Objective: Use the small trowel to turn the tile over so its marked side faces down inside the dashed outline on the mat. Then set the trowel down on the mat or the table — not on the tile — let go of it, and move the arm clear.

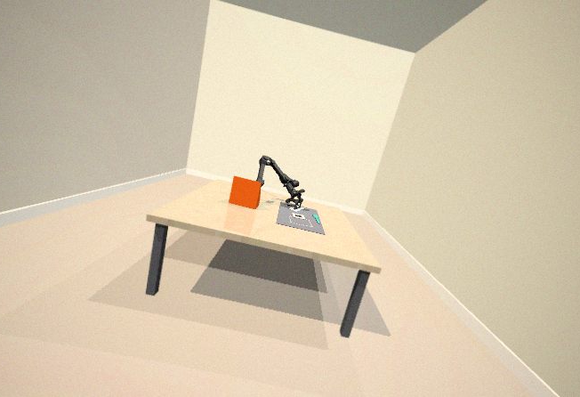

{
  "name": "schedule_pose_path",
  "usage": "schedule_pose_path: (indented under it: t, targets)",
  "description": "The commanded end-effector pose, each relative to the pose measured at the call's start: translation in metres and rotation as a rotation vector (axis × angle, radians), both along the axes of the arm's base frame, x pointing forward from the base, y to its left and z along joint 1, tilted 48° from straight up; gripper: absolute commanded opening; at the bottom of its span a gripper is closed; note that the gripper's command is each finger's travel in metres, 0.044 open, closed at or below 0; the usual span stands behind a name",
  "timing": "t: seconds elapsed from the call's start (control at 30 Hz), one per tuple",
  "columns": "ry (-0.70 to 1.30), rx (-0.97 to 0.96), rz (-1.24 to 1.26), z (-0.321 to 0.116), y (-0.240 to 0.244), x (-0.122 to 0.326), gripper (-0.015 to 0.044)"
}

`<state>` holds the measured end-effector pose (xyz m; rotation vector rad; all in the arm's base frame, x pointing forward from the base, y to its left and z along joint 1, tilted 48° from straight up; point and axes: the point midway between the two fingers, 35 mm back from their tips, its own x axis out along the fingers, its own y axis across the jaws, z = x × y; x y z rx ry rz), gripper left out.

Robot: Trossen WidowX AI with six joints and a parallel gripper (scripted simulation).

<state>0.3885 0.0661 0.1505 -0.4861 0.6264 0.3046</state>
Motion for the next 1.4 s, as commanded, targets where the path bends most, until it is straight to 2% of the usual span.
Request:
schedule_pose_path:
  t: [0.0,0.27,0.53,0.7,1.07,1.37]
  targets:
    - [-0.001,0.001,-0.002,0.0,0.0,0.0,0.0049]
    - [-0.001,0.0,-0.002,0.001,-0.001,0.0,0.0]
    - [0.0,-0.004,0.0,0.036,-0.04,-0.009,0.0]
    - [0.001,-0.003,0.0,0.04,-0.044,-0.011,0.0]
    - [-0.139,0.037,0.134,0.001,-0.065,0.006,0.0]
    - [-0.299,0.029,0.262,-0.028,-0.087,-0.003,0.0]
